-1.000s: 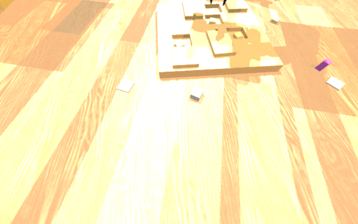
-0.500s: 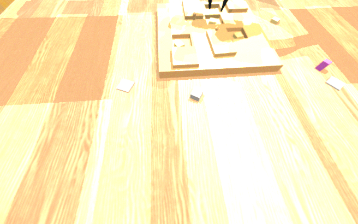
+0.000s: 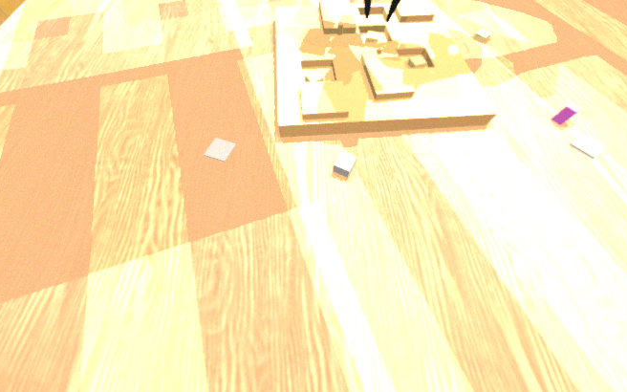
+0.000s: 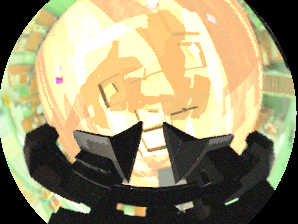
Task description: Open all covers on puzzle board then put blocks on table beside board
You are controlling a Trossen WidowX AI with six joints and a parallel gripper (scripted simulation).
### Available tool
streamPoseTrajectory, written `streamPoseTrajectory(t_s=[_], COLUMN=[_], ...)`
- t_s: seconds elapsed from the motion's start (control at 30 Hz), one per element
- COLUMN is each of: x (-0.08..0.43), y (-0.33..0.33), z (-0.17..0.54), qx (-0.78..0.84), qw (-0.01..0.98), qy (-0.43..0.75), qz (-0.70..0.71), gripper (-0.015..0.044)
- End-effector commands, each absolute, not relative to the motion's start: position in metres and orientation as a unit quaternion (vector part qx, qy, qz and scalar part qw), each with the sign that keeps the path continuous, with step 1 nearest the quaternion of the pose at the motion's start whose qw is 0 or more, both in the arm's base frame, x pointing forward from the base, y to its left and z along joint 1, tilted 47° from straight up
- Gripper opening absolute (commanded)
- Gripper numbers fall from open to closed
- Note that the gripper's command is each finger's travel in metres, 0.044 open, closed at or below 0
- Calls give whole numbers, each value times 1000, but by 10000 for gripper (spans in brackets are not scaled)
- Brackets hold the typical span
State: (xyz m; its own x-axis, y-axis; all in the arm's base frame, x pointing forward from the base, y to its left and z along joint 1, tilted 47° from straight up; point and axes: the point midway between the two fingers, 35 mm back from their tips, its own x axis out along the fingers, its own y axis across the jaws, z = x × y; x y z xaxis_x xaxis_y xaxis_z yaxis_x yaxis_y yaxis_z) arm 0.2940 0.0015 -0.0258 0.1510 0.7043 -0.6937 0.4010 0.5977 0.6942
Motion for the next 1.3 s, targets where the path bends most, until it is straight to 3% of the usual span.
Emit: streamPoseTrajectory(t_s=[0.0,1.27], x=[294,298], y=[4,22], z=[-28,-45], qx=[435,432], qw=[622,624], qy=[640,640], qz=[121,122], gripper=[144,130])
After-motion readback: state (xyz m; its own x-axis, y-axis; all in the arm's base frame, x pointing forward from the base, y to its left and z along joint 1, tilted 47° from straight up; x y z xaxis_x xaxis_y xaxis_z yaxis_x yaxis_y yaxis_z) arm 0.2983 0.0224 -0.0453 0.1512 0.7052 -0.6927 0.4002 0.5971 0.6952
